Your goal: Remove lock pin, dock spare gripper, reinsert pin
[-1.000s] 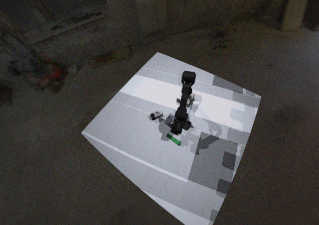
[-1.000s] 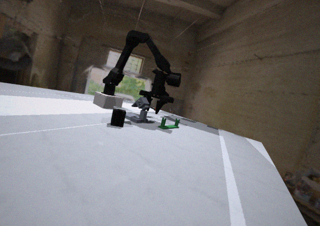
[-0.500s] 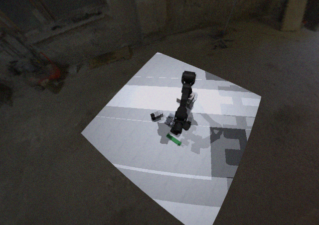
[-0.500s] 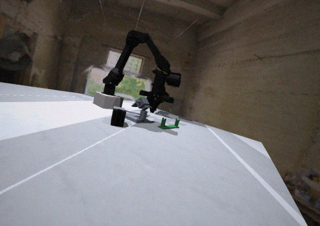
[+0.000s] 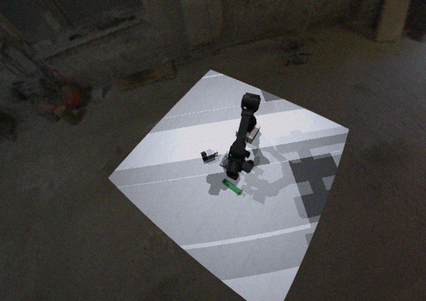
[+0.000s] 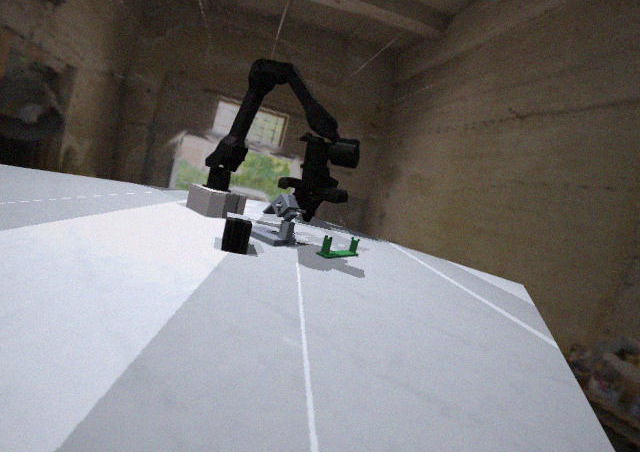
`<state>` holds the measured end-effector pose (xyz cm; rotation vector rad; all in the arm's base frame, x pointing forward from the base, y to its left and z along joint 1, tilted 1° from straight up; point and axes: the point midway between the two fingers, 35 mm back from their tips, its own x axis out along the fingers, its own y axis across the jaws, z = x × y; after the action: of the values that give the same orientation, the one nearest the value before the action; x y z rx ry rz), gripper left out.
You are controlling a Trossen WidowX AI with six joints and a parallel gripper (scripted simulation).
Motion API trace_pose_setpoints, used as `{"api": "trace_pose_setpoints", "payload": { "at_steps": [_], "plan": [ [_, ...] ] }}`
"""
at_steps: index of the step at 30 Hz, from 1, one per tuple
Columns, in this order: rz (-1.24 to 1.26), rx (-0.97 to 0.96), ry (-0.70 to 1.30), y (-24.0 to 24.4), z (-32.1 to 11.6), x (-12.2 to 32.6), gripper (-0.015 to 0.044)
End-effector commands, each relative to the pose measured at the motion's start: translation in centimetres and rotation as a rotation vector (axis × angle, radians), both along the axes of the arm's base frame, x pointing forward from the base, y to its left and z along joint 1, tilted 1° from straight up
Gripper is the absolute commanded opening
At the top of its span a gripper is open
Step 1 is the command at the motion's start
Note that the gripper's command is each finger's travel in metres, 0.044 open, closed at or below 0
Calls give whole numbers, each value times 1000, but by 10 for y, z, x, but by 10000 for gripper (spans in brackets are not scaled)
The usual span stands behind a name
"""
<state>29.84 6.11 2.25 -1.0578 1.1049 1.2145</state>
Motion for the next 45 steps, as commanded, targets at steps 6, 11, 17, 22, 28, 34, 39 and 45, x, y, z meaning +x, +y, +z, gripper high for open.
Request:
{"api": "trace_pose_setpoints", "payload": {
  "at_steps": [6, 11, 17, 22, 28, 34, 39, 45],
  "plan": [
    [13, 70, -3, 7, 5, -1, 0],
    [15, 74, -5, 10, 7, -1, 0],
    [15, 75, -5, 15, 9, 0, 0],
    [16, 74, -6, 19, 10, 0, 0],
    [16, 73, -6, 23, 10, 0, 0],
    [16, 72, -5, 28, 9, 1, 0],
    [16, 71, -4, 32, 10, 1, 0],
    [15, 71, -2, 38, 10, 2, 0]
  ]
}}
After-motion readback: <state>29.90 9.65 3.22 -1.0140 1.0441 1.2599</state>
